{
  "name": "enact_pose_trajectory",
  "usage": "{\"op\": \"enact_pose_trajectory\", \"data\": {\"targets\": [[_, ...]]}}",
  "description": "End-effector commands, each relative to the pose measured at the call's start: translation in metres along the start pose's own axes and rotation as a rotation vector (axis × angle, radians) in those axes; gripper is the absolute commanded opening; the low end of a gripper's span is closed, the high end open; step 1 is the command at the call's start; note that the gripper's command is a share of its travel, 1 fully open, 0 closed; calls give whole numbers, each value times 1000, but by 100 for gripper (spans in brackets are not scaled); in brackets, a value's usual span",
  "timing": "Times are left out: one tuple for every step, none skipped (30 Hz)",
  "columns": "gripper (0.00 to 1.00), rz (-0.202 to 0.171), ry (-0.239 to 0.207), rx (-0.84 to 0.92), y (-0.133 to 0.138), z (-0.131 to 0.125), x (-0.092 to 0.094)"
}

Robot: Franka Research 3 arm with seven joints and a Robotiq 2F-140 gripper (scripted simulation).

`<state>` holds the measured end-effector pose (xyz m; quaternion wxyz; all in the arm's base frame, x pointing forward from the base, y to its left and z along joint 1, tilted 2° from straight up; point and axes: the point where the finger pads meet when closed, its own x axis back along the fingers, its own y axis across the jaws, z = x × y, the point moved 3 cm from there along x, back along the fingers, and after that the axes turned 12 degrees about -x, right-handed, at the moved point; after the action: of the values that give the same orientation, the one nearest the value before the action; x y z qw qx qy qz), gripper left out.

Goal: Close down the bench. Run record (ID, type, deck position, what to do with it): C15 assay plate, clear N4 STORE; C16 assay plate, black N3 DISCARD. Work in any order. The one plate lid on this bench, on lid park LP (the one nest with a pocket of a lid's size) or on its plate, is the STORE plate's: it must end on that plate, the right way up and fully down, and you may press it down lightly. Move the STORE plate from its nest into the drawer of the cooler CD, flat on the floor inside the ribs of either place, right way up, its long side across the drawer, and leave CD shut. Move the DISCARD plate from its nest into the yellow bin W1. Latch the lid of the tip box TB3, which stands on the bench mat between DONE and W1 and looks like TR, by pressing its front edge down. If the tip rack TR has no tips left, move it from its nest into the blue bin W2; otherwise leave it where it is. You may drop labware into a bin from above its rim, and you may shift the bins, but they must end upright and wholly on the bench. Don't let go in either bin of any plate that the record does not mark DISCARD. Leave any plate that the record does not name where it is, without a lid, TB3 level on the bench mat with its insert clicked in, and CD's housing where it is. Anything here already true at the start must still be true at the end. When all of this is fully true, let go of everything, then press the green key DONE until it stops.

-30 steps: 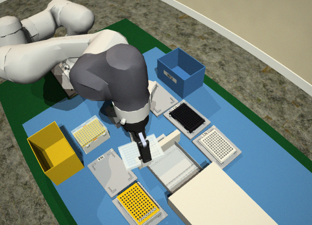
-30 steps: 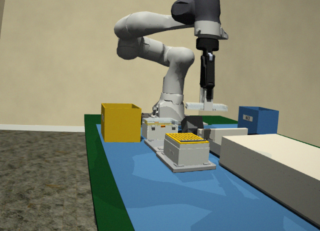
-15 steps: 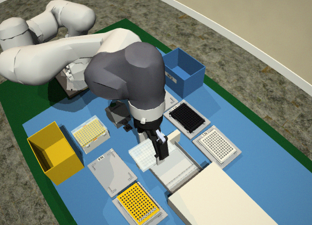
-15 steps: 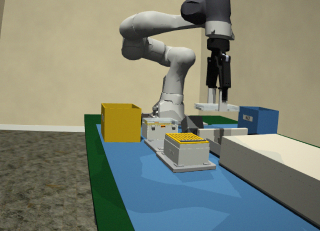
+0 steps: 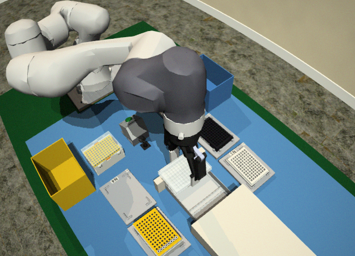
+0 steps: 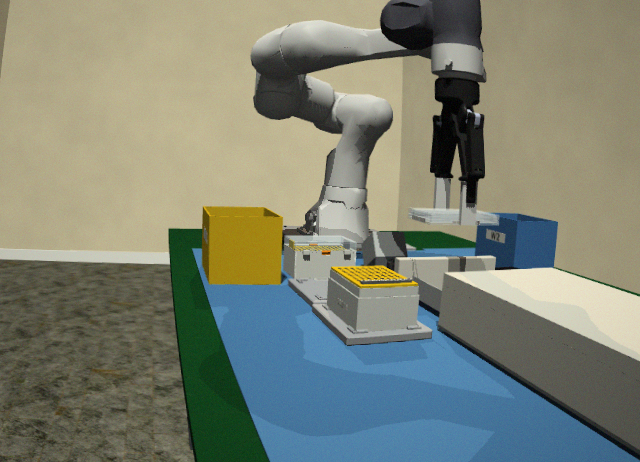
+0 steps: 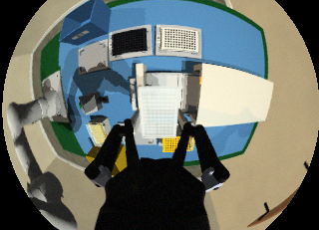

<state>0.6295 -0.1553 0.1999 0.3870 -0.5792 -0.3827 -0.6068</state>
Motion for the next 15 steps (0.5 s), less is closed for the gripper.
{"op": "enact_pose_trajectory", "data": {"targets": [[0, -3, -4, 4, 4, 7, 0], [0, -3, -4, 4, 4, 7, 0], [0, -3, -4, 4, 4, 7, 0], [0, -3, -4, 4, 5, 10, 0], [0, -3, -4, 4, 6, 12, 0], [0, -3, -4, 4, 7, 15, 0], [0, -3, -4, 4, 8, 17, 0], [0, -3, -4, 4, 9, 20, 0], [0, -3, -4, 4, 10, 22, 0], [0, -3, -4, 4, 11, 25, 0], [0, -3, -4, 4, 12, 28, 0], [0, -3, -4, 4, 14, 31, 0], [0, -3, -4, 4, 14, 32, 0], [0, -3, -4, 4, 14, 32, 0], [0, -3, -4, 4, 14, 32, 0]]}}
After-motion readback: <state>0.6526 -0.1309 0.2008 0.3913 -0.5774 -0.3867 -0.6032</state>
